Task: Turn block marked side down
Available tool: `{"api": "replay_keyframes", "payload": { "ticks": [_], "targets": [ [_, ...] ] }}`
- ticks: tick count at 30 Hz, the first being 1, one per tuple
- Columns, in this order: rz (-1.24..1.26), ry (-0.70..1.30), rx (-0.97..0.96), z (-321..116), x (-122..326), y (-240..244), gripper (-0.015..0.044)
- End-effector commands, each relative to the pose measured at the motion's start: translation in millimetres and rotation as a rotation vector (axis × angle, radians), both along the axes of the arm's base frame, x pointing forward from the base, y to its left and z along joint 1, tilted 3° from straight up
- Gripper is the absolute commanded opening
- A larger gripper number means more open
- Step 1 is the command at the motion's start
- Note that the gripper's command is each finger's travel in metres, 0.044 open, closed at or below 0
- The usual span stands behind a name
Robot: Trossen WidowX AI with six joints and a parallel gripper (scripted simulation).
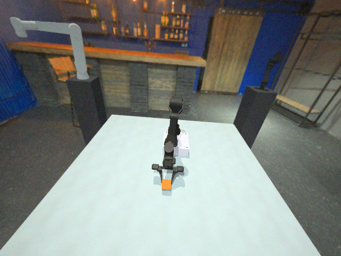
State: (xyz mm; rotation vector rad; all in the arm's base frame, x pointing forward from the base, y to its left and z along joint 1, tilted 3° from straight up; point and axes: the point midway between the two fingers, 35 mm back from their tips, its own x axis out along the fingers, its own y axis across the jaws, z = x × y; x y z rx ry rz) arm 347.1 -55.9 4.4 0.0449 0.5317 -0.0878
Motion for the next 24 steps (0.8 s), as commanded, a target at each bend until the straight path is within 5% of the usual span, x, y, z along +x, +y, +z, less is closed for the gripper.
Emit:
{"api": "replay_keyframes", "payload": {
  "ticks": [1,24],
  "targets": [
    [0.009,-0.038,-0.002,-3.5,-10.7,2.8,0.0000],
    [0.012,-0.107,-0.013,2.6,-16.3,3.7,0.0000]
  ]
}}
